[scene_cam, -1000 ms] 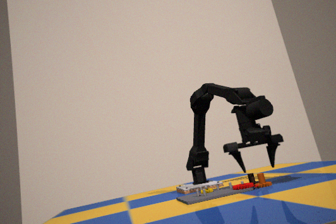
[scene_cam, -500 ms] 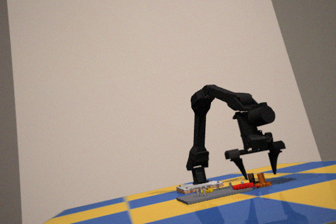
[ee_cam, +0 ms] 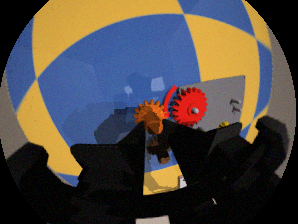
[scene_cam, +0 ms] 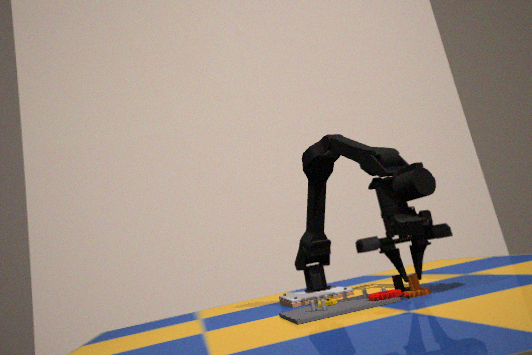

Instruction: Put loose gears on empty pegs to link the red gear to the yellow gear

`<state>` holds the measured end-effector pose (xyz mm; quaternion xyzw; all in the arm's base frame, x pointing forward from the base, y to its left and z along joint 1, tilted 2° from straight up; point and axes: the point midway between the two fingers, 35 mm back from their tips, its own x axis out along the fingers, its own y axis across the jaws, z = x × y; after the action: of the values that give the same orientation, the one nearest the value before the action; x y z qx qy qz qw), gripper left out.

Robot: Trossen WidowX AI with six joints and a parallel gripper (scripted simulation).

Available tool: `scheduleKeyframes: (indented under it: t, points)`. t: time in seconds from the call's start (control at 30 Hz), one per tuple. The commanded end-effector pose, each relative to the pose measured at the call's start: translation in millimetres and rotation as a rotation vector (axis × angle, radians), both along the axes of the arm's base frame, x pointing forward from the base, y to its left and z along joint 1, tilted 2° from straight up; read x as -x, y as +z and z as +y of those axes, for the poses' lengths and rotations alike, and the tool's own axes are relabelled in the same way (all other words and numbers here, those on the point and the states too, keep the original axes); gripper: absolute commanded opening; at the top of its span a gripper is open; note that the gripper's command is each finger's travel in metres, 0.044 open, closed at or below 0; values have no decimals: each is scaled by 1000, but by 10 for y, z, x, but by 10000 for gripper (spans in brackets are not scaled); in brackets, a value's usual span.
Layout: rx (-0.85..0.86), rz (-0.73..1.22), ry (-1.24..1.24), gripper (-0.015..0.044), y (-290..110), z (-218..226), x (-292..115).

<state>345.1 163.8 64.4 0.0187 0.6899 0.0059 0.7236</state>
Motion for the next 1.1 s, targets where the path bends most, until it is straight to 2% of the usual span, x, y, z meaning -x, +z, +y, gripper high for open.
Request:
scheduleKeyframes:
  t: [0.0,0.2,0.27,1.07]
  points:
    - [-3,1,-6,79,-2,5,0]
    - [-3,1,-6,39,-2,5,0]
    - [-3,0,-4,0,0,6,-1]
    - [-9,-32,31,0,429,39,-86]
